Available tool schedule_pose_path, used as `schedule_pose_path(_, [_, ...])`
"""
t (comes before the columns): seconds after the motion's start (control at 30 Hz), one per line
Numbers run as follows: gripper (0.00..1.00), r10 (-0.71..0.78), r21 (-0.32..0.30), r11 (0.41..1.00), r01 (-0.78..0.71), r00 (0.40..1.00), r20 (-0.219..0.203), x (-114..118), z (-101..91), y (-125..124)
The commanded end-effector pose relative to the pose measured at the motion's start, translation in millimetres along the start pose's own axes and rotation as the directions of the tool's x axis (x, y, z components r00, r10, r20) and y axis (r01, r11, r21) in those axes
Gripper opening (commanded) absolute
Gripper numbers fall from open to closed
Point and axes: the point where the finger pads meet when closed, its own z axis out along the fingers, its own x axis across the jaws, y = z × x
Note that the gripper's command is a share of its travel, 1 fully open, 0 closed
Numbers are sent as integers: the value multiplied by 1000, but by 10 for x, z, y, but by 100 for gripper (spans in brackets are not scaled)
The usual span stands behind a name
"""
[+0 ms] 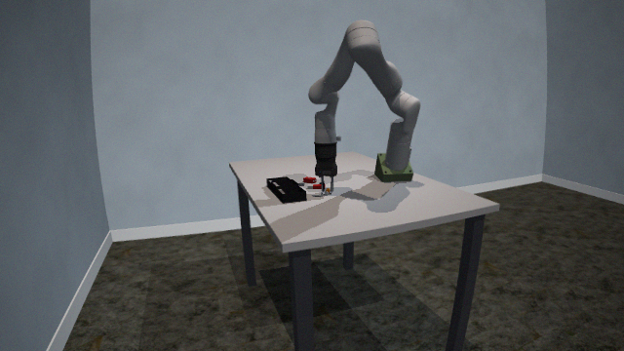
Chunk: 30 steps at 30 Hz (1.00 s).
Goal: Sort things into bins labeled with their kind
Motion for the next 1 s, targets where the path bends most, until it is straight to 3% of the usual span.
schedule_pose_path(0.0, [60, -7, 3, 1000, 7, 1000, 6, -34, 55, 2])
schedule_pose_path(0.5, [60, 1, 0, 1000, -1, 1000, 2, -11, 80, -1])
schedule_pose_path(0.53, [31, 1, 0, 1000, -1, 1000, 2, -11, 80, -1])
schedule_pose_path(0.97, [31, 1, 0, 1000, -1, 1000, 2, -11, 80, -1])
